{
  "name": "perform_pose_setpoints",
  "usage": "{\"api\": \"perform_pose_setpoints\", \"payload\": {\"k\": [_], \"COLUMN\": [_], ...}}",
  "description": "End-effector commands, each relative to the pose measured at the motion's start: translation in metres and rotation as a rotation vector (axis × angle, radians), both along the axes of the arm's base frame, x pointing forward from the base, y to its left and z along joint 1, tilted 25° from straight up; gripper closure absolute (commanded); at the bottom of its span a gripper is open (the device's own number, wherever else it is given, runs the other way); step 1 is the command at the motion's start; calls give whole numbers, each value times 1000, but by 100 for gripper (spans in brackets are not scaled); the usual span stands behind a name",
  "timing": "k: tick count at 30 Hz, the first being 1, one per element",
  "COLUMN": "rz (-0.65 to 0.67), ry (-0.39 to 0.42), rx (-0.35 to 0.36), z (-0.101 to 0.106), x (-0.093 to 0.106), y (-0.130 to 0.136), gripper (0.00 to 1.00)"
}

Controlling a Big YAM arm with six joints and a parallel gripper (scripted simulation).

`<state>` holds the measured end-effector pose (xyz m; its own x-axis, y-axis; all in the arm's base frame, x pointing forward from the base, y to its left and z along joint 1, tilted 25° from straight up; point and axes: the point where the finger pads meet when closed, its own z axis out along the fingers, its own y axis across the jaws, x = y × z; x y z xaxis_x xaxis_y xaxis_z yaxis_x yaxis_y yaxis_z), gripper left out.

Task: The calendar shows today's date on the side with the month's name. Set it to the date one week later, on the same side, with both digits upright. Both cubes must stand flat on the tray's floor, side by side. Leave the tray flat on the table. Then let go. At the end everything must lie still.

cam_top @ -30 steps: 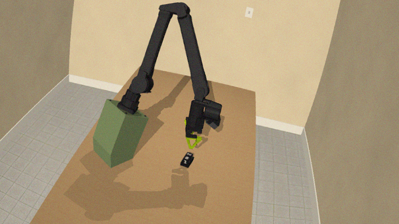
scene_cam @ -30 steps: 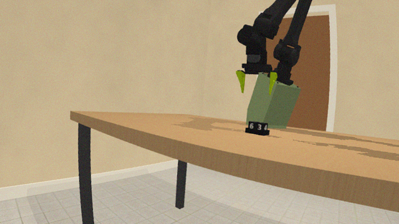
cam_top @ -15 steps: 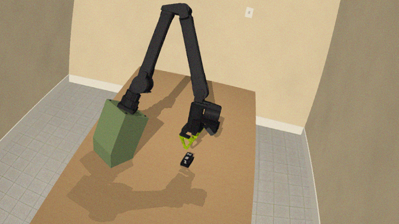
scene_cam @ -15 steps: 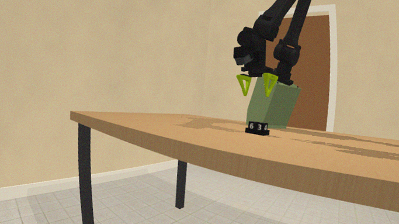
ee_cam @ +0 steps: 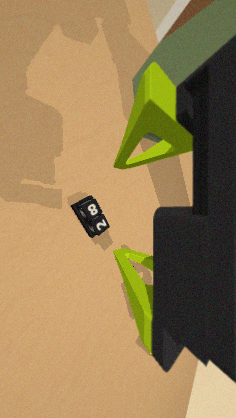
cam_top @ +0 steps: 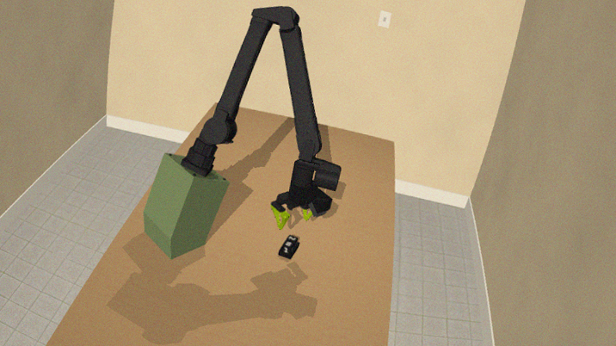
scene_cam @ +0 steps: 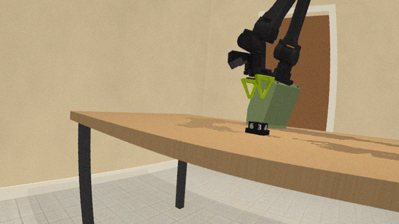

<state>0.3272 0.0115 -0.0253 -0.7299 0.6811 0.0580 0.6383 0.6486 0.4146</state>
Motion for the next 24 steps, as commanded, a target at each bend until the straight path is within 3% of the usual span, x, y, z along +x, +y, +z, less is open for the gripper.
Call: {"api": "perform_pose_setpoints", "payload": {"k": [1,9,12,14,24], "rz": [-163,-411,-422,-533,-815], "ry": [58,152,156,198,304], "rx": [36,103,106,136,212], "z": [-4,-9,-9,-12,-17], "x": [2,2,2,2,3], "y": [5,6,6,7,9], "gripper": [0,0,0,0,0]}}
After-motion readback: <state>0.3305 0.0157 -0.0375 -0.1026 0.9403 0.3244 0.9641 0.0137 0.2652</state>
